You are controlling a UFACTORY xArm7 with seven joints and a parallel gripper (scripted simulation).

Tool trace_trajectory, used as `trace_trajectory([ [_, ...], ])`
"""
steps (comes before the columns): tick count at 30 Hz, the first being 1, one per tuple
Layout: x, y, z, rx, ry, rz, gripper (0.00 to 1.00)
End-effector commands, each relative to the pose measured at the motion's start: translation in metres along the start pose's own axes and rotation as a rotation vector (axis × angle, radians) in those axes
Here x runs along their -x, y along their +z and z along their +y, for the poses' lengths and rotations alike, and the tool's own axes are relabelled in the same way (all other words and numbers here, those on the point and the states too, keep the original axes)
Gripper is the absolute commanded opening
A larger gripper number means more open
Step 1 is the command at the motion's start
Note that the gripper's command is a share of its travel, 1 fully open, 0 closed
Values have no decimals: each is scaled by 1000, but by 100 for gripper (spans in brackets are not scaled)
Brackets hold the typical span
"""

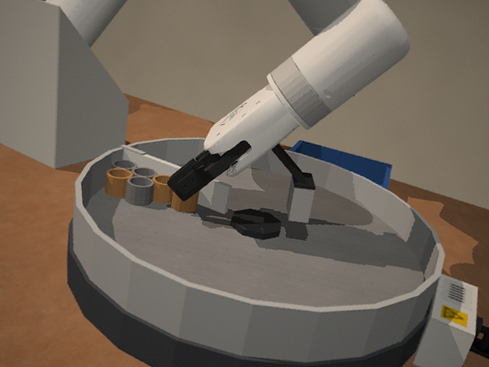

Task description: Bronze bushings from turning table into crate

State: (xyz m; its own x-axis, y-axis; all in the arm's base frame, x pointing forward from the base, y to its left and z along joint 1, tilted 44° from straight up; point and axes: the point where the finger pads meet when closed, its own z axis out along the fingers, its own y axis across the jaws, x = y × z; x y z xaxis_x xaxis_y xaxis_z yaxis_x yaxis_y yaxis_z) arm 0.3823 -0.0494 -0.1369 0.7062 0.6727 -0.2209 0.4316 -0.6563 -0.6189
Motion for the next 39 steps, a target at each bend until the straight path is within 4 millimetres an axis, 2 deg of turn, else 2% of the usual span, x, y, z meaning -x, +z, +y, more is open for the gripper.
trace_trajectory([
  [1, 0, -1, 0, 0, 0, 2, 0],
  [21, 2, -4, 0, 0, 0, 2, 0],
  [39, 42, -51, 0, 0, 0, 2, 0],
])
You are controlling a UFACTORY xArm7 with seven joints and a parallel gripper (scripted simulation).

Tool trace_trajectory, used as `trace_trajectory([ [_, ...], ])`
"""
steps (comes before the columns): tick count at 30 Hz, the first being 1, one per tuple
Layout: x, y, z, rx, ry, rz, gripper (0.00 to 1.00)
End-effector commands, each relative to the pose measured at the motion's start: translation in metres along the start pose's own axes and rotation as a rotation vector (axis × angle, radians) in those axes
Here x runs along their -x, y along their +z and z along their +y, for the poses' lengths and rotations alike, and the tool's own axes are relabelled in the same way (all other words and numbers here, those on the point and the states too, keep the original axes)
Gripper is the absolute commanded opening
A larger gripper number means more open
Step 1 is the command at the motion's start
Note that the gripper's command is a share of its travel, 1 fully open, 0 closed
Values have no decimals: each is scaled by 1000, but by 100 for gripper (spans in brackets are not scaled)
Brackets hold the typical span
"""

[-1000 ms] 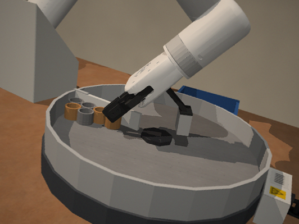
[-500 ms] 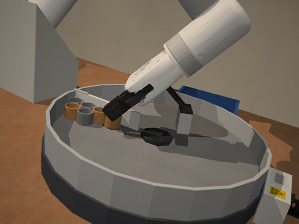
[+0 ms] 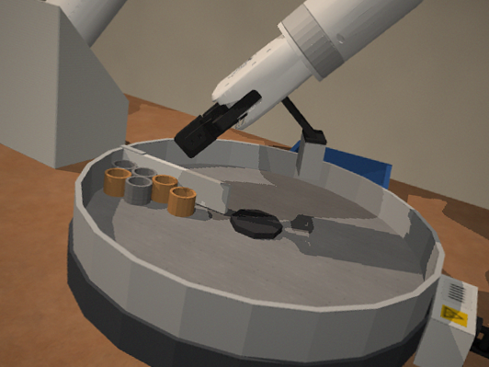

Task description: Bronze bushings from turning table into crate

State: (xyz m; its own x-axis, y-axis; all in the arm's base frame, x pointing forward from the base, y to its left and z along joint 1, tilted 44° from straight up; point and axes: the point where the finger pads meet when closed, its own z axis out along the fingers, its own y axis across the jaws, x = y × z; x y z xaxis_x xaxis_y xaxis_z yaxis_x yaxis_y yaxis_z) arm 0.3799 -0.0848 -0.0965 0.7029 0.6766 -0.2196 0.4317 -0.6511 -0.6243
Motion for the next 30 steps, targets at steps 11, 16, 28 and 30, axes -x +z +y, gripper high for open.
trace_trajectory([
  [11, 11, -14, 3, 6, 5, 4, 0],
  [16, 11, -14, 3, 6, 5, 4, 0],
  [28, 11, -14, 3, 6, 5, 4, 13],
  [30, 11, -14, 3, 6, 5, 4, 13],
])
